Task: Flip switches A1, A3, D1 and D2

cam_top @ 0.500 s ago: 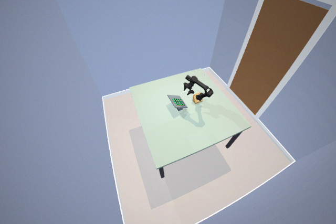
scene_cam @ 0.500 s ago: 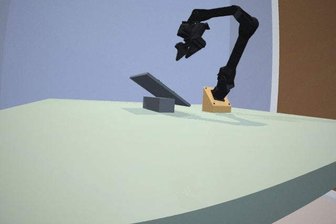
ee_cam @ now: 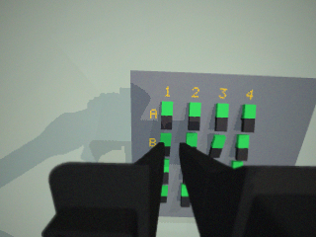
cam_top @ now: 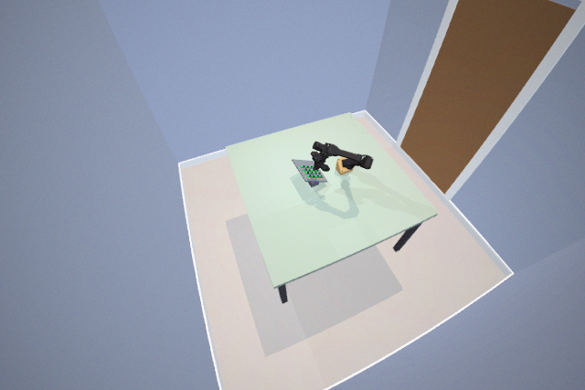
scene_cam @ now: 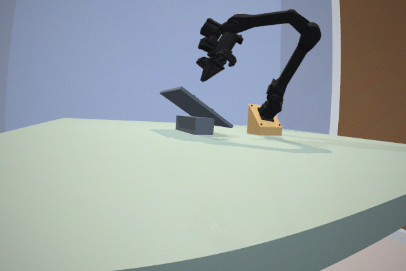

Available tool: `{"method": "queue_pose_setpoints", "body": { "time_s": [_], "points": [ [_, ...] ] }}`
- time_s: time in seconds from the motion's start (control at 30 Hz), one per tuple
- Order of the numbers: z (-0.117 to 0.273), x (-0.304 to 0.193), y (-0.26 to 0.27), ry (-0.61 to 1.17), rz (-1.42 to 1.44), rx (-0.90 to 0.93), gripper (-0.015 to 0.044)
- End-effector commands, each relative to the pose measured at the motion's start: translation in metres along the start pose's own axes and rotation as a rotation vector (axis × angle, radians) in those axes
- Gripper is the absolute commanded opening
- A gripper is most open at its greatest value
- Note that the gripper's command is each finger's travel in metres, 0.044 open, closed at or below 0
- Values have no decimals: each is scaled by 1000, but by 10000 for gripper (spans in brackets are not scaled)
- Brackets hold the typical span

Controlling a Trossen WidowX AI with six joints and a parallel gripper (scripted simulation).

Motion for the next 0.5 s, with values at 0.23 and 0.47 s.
{"method": "queue_pose_setpoints", "body": {
  "time_s": [0.23, 0.47],
  "points": [
    [-36, -2, 1, -34, -13, 11, 0],
    [-46, -2, 1, -34, -13, 12, 0]
  ]
}}
Point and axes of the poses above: the point midway between the two fingers, 35 mm back from their tips, its own z axis back along the fingers, its own y axis across the jaws, x = y × z, the point moved 7 cm from there along z, back along the fingers, and after that the axes turned 12 degrees about -z, right-handed, at the moved point
